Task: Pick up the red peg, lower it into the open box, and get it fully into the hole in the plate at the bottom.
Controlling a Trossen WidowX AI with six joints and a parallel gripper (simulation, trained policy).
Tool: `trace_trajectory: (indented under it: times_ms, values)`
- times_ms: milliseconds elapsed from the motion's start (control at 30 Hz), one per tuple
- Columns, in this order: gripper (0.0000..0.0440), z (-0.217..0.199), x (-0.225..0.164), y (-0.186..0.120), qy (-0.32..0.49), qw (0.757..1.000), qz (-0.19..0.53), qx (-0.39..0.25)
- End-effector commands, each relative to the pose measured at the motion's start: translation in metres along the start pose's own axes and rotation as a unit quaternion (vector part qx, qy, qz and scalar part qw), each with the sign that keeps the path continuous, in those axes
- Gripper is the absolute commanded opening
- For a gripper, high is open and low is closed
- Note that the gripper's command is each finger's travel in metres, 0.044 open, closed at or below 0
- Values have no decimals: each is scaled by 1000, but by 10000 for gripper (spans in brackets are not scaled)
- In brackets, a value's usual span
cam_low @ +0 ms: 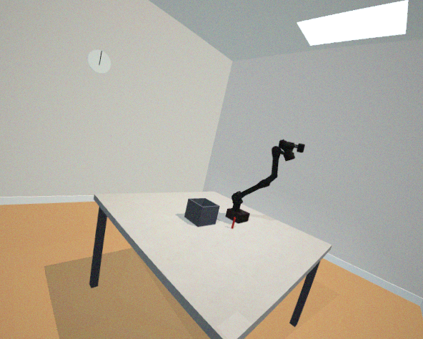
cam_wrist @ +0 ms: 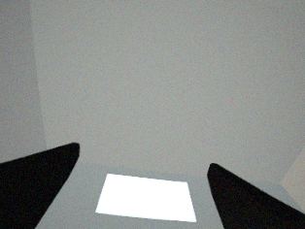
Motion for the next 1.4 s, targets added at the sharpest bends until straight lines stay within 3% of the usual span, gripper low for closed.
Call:
trace_trajectory:
  times_ms: [0, 567, 1367]
  values:
    - [440, -26, -9, 1, -31, 999, 4, -22]
    - [440, -131, -34, -2, -138, 983, 21, -121]
    - [440, -248, -42, -33, -209, 940, 63, -263]
Point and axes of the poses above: the point midway between the two fingers, 35 mm back from their tips, its own y axis out along the fingers, its own z axis across the jaws, x = y × z, the point moved 5 cm from there along -y, back along the fingers, and after that the axes turned 3 degrees about y, right-handed, at the moved point
